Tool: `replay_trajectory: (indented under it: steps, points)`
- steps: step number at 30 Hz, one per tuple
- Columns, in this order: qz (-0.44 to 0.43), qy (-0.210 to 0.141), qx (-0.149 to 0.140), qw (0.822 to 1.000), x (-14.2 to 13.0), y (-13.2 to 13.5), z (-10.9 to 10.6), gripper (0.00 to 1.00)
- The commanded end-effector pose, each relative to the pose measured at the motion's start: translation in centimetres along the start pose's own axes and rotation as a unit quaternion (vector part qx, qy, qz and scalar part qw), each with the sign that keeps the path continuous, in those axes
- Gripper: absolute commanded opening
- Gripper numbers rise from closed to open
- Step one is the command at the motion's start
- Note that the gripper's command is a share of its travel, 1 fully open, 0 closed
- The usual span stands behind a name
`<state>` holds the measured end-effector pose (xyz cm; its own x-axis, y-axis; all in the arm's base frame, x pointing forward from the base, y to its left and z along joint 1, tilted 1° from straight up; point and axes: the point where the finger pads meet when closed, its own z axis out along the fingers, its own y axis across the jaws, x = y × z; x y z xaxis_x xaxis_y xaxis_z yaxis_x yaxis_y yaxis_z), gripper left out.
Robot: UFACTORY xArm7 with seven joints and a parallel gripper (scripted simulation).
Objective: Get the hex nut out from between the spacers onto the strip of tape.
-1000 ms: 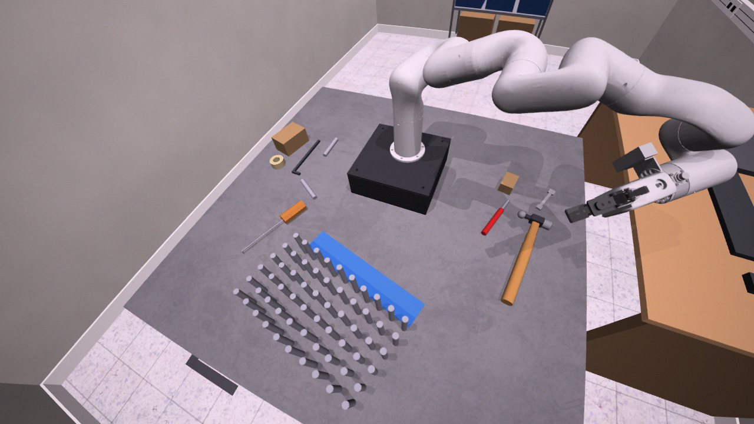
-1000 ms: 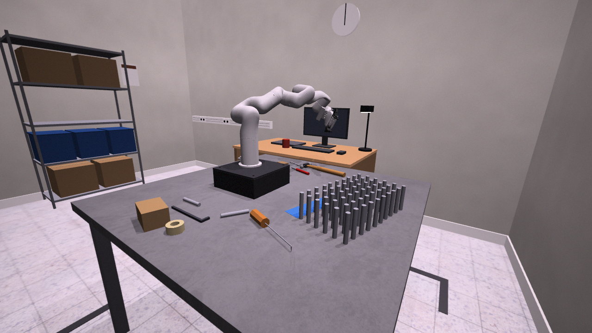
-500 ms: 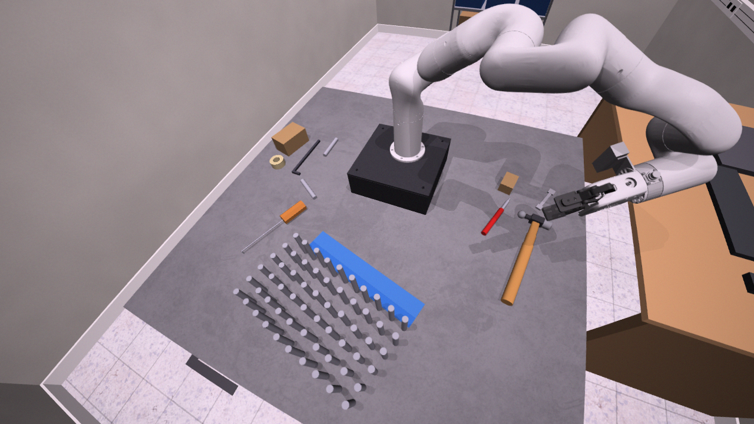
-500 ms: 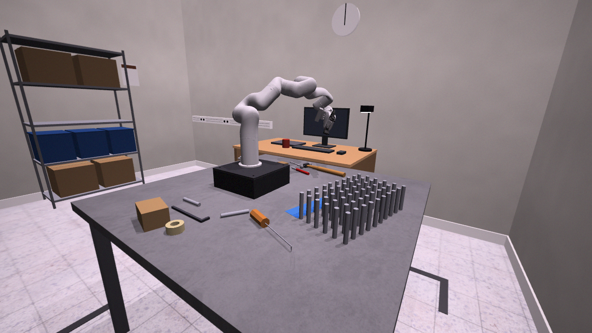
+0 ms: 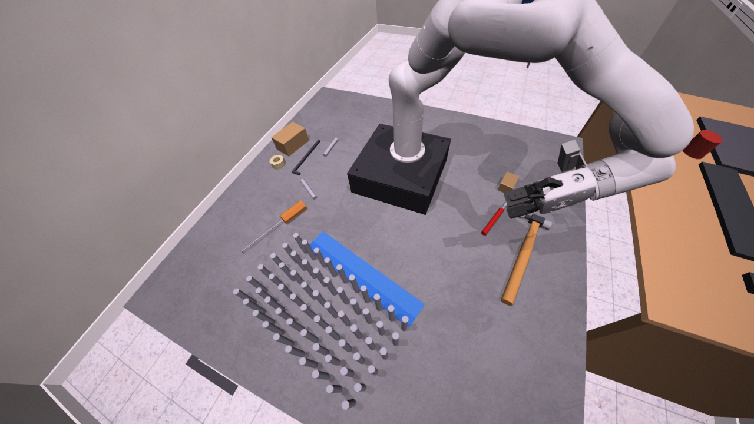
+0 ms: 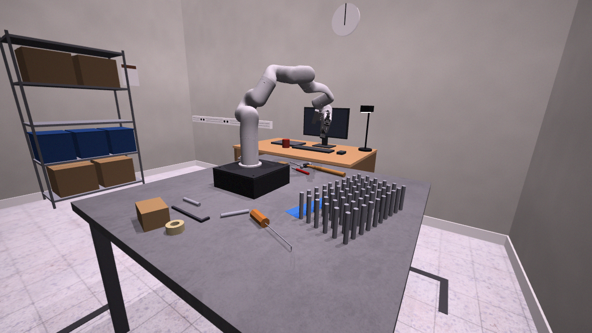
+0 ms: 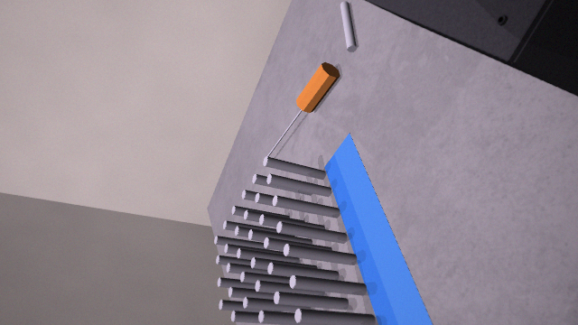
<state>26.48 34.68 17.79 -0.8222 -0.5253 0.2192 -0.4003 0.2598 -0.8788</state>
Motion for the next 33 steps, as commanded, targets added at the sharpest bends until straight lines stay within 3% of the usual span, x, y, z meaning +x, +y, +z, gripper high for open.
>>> replay_trajectory:
  steps: [1, 4, 5, 8, 10, 12, 13, 14, 15, 17, 18, 19, 20, 21, 22, 25, 26, 27, 28, 30, 31, 32, 33]
  points:
    - [0.030, -0.005, -0.042, 0.999, 1.4, -0.7, 3.7, 1.00]
    - [0.043, 0.000, -0.058, 0.997, 2.1, -0.9, 5.5, 1.00]
    - [0.057, 0.005, -0.075, 0.996, 2.8, -1.2, 7.3, 1.00]
    - [0.057, 0.005, -0.075, 0.996, 2.8, -1.2, 7.3, 1.00]
    - [0.087, 0.017, -0.111, 0.990, 4.3, -1.7, 11.4, 1.00]
    - [0.087, 0.017, -0.111, 0.990, 4.3, -1.7, 11.4, 1.00]
    - [0.104, 0.023, -0.131, 0.986, 5.2, -2.0, 13.6, 1.00]
    - [0.104, 0.023, -0.131, 0.986, 5.2, -2.0, 13.6, 1.00]
    - [0.121, 0.030, -0.152, 0.981, 6.1, -2.3, 16.0, 1.00]
    - [0.121, 0.030, -0.152, 0.981, 6.1, -2.3, 16.0, 1.00]
    - [0.140, 0.037, -0.174, 0.974, 7.1, -2.6, 18.5, 1.00]
    - [0.140, 0.037, -0.174, 0.974, 7.1, -2.6, 18.5, 1.00]
    - [0.160, 0.045, -0.198, 0.966, 8.2, -3.0, 21.2, 1.00]
    - [0.160, 0.045, -0.198, 0.966, 8.2, -3.0, 21.2, 1.00]
    - [0.181, 0.054, -0.224, 0.956, 9.1, -3.3, 23.7, 1.00]
    - [0.181, 0.054, -0.224, 0.956, 9.3, -3.4, 24.3, 1.00]
    - [0.203, 0.062, -0.251, 0.944, 10.5, -3.8, 27.3, 1.00]
    - [0.203, 0.062, -0.251, 0.944, 10.5, -3.8, 27.3, 1.00]
    - [0.225, 0.071, -0.278, 0.931, 11.6, -4.0, 29.9, 1.00]
    - [0.225, 0.071, -0.278, 0.931, 11.7, -4.1, 30.4, 1.00]
    - [0.246, 0.079, -0.303, 0.917, 12.7, -4.5, 33.0, 1.00]
    - [0.246, 0.079, -0.303, 0.917, 12.8, -4.5, 33.4, 1.00]
    - [0.265, 0.087, -0.327, 0.903, 13.7, -4.7, 35.4, 1.00]
